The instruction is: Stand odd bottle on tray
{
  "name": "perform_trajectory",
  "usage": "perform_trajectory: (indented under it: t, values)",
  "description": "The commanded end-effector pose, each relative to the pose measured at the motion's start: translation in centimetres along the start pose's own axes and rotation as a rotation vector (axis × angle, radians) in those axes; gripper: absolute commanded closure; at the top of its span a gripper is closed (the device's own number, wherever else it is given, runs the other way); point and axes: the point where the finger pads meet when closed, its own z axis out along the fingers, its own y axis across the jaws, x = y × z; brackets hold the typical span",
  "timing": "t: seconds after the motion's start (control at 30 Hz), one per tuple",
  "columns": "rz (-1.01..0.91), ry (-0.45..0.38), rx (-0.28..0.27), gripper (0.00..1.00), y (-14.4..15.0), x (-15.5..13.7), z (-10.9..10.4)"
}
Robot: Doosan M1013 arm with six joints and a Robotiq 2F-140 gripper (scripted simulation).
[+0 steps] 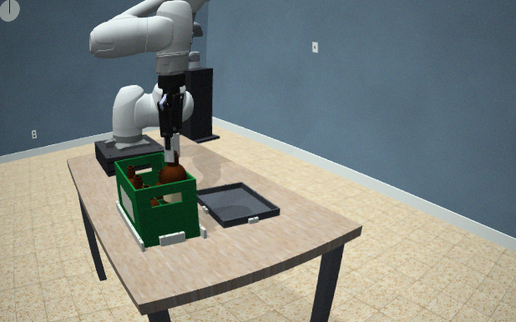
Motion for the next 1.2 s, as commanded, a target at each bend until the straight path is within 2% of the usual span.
perform_trajectory:
  t: [0.0, 1.17]
  values:
    - [0.004, 0.0, -0.005, 1.0, 0.3, -0.1, -0.6]
    - [0.004, 0.0, -0.005, 1.0, 0.3, -0.2, -3.8]
